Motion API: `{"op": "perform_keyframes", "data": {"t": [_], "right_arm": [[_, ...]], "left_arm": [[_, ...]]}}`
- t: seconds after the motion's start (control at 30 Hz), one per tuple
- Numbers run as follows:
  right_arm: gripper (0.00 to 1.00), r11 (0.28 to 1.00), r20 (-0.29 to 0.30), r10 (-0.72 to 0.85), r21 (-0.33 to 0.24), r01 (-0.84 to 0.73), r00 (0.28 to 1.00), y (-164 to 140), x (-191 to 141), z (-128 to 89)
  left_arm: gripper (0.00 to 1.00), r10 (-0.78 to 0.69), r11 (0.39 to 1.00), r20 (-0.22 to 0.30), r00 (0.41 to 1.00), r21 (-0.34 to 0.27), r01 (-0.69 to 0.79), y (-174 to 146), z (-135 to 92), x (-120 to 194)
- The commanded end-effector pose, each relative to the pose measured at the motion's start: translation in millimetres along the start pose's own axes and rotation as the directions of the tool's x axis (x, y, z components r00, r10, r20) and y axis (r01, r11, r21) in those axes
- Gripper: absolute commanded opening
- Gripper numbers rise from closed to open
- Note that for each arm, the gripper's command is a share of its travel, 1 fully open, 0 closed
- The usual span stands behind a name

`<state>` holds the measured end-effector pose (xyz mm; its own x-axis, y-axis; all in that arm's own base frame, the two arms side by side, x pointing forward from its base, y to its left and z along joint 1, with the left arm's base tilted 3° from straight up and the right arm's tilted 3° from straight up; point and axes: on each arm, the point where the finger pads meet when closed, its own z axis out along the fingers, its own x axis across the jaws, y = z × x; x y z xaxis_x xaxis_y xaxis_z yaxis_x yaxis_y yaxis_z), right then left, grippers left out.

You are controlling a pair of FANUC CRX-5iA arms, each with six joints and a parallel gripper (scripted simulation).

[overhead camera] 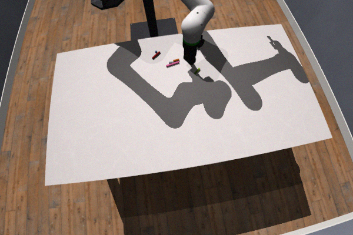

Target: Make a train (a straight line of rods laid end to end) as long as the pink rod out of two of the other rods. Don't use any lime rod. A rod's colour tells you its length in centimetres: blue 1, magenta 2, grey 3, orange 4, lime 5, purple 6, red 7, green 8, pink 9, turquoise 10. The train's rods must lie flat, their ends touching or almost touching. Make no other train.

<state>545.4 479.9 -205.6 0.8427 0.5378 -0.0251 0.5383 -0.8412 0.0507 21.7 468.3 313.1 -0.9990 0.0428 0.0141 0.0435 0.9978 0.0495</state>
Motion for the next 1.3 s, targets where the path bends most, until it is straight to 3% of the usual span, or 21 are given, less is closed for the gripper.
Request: {"op": "perform_keyframes", "data": {"t": [0.0, 0.7, 0.83, 1.17, 1.27], "right_arm": [[0.24, 1.000, -0.002, 0.000, 0.000, 0.000, 1.000, -0.1, 1.1, -1.5], [0.24, 1.000, -0.002, 0.000, 0.000, 0.000, 1.000, -0.1, 1.1, -4.7], [0.24, 1.000, -0.002, 0.000, 0.000, 0.000, 1.000, -0.1, 1.0, -20.6], [0.24, 1.000, -0.002, 0.000, 0.000, 0.000, 1.000, -0.1, 0.9, -89.8], [0.24, 1.000, -0.002, 0.000, 0.000, 0.000, 1.000, -0.1, 0.9, -94.2]], "left_arm": [[1.00, 0.000, 1.000, 0.000, 1.000, -0.002, 0.000, 0.2, -0.9, -0.1], [1.00, 0.000, 1.000, 0.000, 1.000, -0.002, 0.000, 0.2, -0.9, -0.1], [1.00, 0.000, 1.000, 0.000, 1.000, -0.002, 0.000, 0.2, -0.9, -0.1], [1.00, 0.000, 1.000, 0.000, 1.000, -0.002, 0.000, 0.2, -0.9, -0.1], [1.00, 0.000, 1.000, 0.000, 1.000, -0.002, 0.000, 0.2, -0.9, -0.1]]}}
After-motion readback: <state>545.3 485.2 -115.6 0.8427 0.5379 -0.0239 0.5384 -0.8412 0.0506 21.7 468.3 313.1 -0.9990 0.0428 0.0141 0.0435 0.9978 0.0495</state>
